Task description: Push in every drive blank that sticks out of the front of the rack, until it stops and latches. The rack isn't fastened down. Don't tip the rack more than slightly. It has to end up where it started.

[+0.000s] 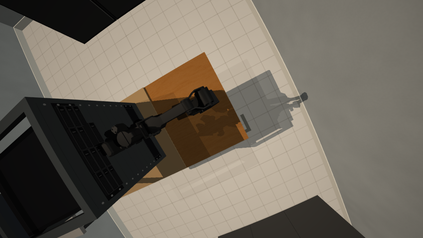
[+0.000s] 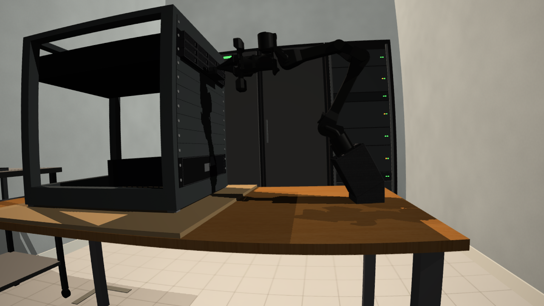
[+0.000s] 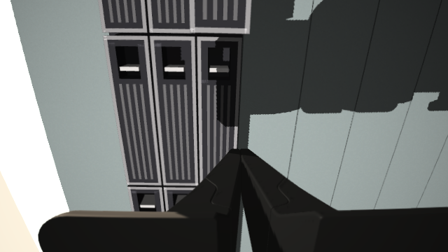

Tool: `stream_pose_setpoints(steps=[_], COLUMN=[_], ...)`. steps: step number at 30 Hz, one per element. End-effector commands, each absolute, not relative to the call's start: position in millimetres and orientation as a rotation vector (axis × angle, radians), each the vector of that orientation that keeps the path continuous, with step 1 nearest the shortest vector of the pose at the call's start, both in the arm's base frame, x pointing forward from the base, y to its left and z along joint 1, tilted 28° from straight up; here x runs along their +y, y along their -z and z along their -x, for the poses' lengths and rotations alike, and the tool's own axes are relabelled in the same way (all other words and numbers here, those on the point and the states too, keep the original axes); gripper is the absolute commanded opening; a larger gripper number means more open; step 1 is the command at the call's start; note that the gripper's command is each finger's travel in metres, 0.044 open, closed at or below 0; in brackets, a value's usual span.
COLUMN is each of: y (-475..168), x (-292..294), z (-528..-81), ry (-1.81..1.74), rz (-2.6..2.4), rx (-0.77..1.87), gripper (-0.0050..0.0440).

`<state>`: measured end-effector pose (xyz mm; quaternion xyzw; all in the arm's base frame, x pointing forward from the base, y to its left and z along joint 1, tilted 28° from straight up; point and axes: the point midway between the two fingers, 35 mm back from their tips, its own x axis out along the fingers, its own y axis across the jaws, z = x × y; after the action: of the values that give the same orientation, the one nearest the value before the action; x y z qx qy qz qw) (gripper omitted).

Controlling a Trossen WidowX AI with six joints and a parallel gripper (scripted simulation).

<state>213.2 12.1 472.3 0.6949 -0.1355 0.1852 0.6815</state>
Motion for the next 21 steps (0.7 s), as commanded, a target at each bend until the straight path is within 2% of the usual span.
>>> stream_pose_setpoints(steps=[1, 21], y=[-478.1, -475.9], x=[11.9, 11.7], z=[-206.1, -199.6], ry=[-0.425, -0.366], rz=[-1.527, -1.266], rx=[-0.325, -0.368], gripper=[-0.0050, -0.0050])
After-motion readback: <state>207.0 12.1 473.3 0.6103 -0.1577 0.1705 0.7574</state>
